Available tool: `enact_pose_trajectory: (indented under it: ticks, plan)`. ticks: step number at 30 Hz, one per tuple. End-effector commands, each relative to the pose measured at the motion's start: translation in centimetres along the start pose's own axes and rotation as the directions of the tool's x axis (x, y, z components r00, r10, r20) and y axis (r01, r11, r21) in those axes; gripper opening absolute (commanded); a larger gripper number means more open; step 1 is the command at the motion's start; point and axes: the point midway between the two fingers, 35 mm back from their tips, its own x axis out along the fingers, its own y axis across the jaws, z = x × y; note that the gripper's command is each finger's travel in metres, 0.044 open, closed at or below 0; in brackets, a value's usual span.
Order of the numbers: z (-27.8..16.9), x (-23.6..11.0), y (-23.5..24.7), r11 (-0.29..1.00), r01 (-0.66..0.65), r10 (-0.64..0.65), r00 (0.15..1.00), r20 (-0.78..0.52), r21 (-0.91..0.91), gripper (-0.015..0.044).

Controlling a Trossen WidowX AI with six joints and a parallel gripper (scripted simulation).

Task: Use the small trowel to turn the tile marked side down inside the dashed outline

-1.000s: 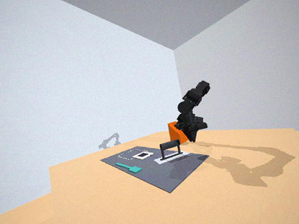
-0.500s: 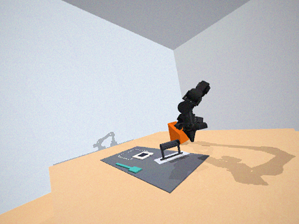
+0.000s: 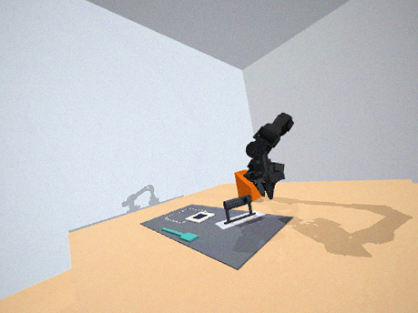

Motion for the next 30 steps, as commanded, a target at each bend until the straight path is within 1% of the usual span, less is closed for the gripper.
enact_pose_trajectory:
  ticks: [1, 8, 15, 22, 30]
  plan:
    - [-0.7, 0.0, 0.4, 0.991, -0.006, 0.006, 1.000, 0.002, 0.132, 0.0270]
    - [-1.6, -0.1, 0.9, 0.931, -0.009, 0.010, 1.000, -0.001, 0.366, 0.0270]
    - [-2.4, -0.3, 1.5, 0.816, -0.009, 0.013, 1.000, -0.003, 0.578, 0.0270]
    - [-3.3, -0.5, 2.0, 0.653, -0.007, 0.016, 1.000, -0.004, 0.757, 0.0270]
    - [-4.2, -0.7, 2.7, 0.422, -0.003, 0.019, 1.000, -0.006, 0.907, 0.0270]
